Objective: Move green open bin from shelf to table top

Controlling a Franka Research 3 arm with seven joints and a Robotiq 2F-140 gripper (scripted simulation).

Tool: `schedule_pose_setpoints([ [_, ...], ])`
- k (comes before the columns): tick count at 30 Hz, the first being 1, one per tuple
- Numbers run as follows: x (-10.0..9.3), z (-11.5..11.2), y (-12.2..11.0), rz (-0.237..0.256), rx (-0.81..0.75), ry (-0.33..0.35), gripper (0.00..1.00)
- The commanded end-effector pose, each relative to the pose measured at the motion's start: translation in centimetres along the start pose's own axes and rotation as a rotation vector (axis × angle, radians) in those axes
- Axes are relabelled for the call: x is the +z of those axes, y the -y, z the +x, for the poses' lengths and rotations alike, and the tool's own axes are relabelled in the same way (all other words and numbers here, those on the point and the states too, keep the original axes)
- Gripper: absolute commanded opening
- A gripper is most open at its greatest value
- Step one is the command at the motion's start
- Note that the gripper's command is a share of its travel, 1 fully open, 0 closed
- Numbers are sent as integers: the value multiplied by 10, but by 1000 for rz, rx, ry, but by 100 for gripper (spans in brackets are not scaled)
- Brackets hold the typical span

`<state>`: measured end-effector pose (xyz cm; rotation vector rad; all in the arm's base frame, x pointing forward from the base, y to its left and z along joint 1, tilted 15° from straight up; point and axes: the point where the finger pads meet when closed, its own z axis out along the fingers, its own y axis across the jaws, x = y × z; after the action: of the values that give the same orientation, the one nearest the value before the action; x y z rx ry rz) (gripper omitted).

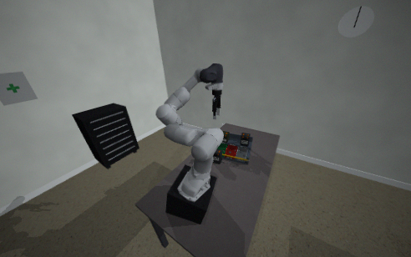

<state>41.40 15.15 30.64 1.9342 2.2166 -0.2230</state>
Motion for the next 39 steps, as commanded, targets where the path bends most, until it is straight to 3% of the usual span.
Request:
schedule_pose_setpoints([
  [1, 23, -2, -2, -7, 8, 9, 57],
  [3, 43, -2, -3, -10, 11, 12, 57],
  [15, 43, -2, -3, -10, 11, 12, 57],
  [20, 93, -2, -2, -10, 11, 12, 57],
  [32, 93, -2, -2, -10, 11, 12, 57],
  [37, 142, -3, -2, -10, 11, 12, 57],
  [39, 142, -3, -2, -10, 11, 12, 57],
])
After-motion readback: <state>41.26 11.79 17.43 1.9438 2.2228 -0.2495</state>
